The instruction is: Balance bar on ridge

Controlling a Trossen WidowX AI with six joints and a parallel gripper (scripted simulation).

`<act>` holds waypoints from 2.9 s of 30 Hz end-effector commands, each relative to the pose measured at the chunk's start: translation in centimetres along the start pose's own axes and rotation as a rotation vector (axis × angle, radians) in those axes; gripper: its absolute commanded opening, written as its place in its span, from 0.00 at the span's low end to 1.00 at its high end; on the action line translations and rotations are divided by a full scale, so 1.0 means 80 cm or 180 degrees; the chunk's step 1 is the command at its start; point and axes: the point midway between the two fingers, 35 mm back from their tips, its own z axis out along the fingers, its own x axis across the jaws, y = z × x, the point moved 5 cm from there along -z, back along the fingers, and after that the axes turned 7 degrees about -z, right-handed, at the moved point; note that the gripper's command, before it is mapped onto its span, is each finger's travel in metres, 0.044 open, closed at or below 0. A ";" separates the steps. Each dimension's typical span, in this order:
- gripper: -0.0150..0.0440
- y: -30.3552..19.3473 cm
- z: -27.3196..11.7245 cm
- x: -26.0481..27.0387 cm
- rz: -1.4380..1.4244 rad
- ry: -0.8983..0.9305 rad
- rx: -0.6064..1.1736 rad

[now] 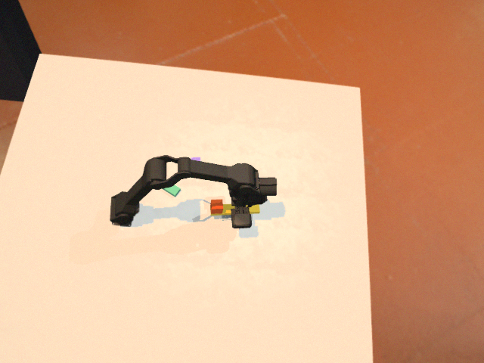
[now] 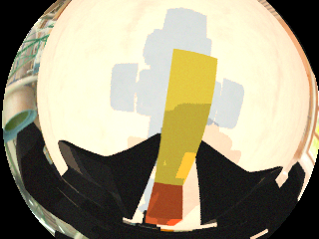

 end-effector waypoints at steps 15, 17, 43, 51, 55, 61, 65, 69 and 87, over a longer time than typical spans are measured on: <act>0.25 0.000 0.000 0.000 0.0000 0.0000 0.0000; 0.25 0.000 0.000 0.000 0.0000 0.0000 0.0000; 0.54 0.000 0.000 0.000 0.0000 0.0000 0.0000; 0.54 0.000 0.000 0.000 0.0000 0.0000 0.0000; 0.54 0.000 0.000 0.000 0.0000 0.0000 0.0000; 0.54 0.000 0.000 0.000 0.0000 0.0000 0.0000; 0.54 0.000 0.000 0.000 0.0000 0.0000 0.0000; 0.54 0.000 0.000 0.000 0.0000 0.0000 0.0000; 0.57 0.000 0.000 0.000 0.0000 0.0000 0.0000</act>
